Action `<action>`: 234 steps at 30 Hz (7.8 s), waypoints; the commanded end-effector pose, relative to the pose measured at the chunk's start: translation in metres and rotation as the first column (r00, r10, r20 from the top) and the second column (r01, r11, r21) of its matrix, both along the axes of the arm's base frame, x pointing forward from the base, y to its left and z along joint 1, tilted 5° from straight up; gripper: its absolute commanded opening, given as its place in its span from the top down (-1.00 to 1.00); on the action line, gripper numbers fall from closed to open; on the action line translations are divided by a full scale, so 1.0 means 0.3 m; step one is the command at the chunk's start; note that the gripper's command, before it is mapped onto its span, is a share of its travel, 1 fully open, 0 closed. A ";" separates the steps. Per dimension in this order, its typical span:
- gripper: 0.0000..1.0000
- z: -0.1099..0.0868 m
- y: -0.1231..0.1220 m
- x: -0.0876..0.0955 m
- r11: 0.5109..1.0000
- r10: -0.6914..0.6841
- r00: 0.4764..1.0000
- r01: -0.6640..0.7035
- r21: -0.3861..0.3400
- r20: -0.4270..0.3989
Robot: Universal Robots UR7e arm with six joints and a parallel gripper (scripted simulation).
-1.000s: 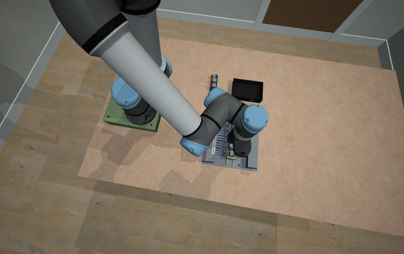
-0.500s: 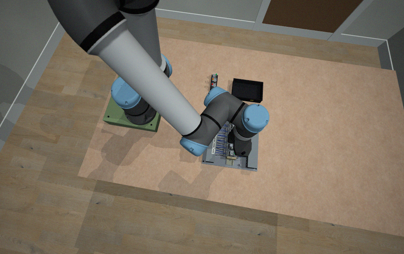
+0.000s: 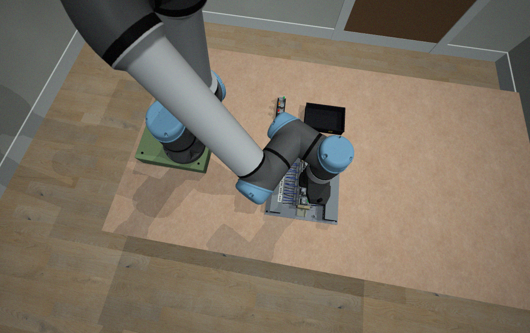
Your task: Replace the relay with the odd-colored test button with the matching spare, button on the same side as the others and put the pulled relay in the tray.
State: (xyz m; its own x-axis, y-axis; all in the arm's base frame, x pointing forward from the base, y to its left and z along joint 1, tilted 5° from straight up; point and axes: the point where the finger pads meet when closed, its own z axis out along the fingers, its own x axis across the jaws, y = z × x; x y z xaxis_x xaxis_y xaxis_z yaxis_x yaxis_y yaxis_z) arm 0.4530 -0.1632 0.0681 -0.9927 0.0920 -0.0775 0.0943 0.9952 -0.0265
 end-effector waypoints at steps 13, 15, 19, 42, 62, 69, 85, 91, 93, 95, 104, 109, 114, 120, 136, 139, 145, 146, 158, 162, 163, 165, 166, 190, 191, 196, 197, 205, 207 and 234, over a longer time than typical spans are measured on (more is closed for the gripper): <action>1.00 0.035 -0.003 0.001 1.000 -0.001 1.000 0.001 -0.003 0.003; 1.00 0.035 -0.003 0.001 1.000 -0.001 1.000 0.001 -0.003 0.003; 1.00 0.034 -0.003 0.001 1.000 -0.001 1.000 0.001 -0.003 0.004; 1.00 0.233 0.005 -0.015 1.000 -0.001 1.000 0.001 -0.003 0.003; 1.00 0.267 0.006 -0.018 1.000 -0.001 1.000 0.001 -0.003 0.003; 1.00 0.256 0.006 -0.017 1.000 -0.001 1.000 0.001 -0.003 0.004; 1.00 0.237 0.005 -0.015 1.000 -0.001 1.000 0.001 -0.003 0.003; 1.00 0.224 0.004 -0.014 1.000 -0.001 1.000 0.001 -0.003 0.003; 1.00 0.224 0.004 -0.014 1.000 -0.001 1.000 0.001 -0.003 0.003; 1.00 0.224 0.004 -0.014 1.000 -0.001 1.000 0.001 -0.003 0.003; 1.00 0.220 0.004 -0.014 1.000 -0.001 1.000 0.001 -0.003 0.003; 1.00 0.217 0.004 -0.013 1.000 -0.001 1.000 0.001 -0.003 0.003; 1.00 0.217 0.004 -0.013 1.000 -0.001 1.000 0.001 -0.003 0.003; 1.00 0.216 0.004 -0.013 1.000 -0.001 1.000 0.001 -0.003 0.003; 1.00 0.208 0.042 -0.002 1.000 -0.001 1.000 0.001 -0.003 0.003; 1.00 0.192 0.156 0.030 1.000 -0.001 1.000 0.001 -0.003 0.003; 1.00 0.186 0.195 0.040 1.000 -0.001 1.000 0.001 -0.003 0.003; 1.00 0.186 0.195 0.040 1.000 -0.001 1.000 0.001 -0.003 0.003; 1.00 0.160 0.380 0.092 1.000 -0.001 1.000 0.001 -0.003 0.004; 1.00 0.160 0.380 0.092 1.000 -0.001 1.000 0.001 -0.003 0.004; 1.00 0.160 0.380 0.092 1.000 -0.001 1.000 0.001 -0.003 0.004; 1.00 0.160 0.380 0.092 1.000 -0.001 1.000 0.001 -0.003 0.004; 1.00 0.160 0.380 0.092 1.000 -0.001 1.000 0.001 -0.003 0.004; 1.00 0.113 0.712 0.184 1.000 0.000 1.000 0.000 -0.003 0.004; 1.00 0.108 0.750 0.195 1.000 0.000 1.000 0.001 -0.003 0.004; 1.00 0.108 0.750 0.195 1.000 0.000 1.000 0.001 -0.003 0.004; 1.00 0.108 0.750 0.195 1.000 0.000 1.000 0.001 -0.003 0.004; 1.00 0.098 0.821 0.214 1.000 0.000 1.000 0.000 -0.002 0.004; 1.00 0.087 0.897 0.236 1.000 0.000 1.000 0.000 -0.002 0.004; 1.00 0.056 1.120 0.300 1.000 0.000 1.000 0.000 -0.002 0.004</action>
State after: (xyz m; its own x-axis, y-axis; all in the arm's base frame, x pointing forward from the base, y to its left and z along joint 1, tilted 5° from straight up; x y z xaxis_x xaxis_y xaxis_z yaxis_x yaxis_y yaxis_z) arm 0.5410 0.1694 0.0847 -0.9926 0.0910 -0.0804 0.0935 0.9952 -0.0277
